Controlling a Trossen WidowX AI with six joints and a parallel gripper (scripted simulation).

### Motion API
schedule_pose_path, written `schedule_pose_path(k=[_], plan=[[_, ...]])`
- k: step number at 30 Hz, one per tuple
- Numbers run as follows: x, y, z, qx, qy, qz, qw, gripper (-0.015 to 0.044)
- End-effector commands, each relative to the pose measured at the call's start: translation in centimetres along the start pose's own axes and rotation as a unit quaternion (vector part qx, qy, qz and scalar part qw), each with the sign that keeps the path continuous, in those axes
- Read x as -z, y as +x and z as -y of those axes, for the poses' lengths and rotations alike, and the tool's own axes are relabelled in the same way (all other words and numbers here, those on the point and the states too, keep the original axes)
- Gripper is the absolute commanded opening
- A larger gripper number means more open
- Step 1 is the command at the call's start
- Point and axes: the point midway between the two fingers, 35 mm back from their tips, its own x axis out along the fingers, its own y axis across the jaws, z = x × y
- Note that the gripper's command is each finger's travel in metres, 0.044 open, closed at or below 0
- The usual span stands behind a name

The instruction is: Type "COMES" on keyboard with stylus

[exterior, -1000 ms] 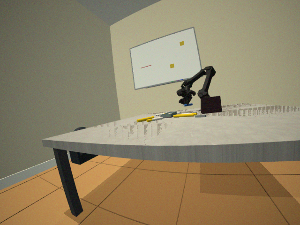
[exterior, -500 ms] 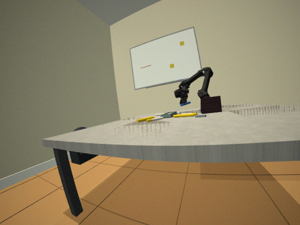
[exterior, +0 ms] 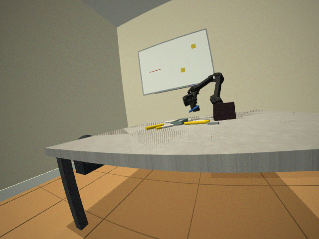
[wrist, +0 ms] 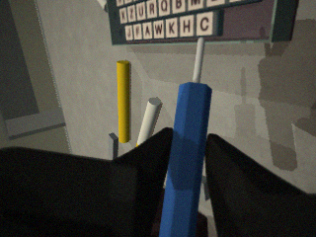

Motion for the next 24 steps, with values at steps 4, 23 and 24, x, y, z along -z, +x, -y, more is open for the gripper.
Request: schedule_pose_path(k=[4,23,24], plan=[[-1.1,0.1,-1.0,-0.021,0.110,-0.004,0.994,0.0000],[-3.2,0.9,-3.7,-0.057,0.399,-0.044,0.914,0.0000],[-3.4,0.9,-3.8,-0.058,0.413,-0.047,0.908,0.0000]])
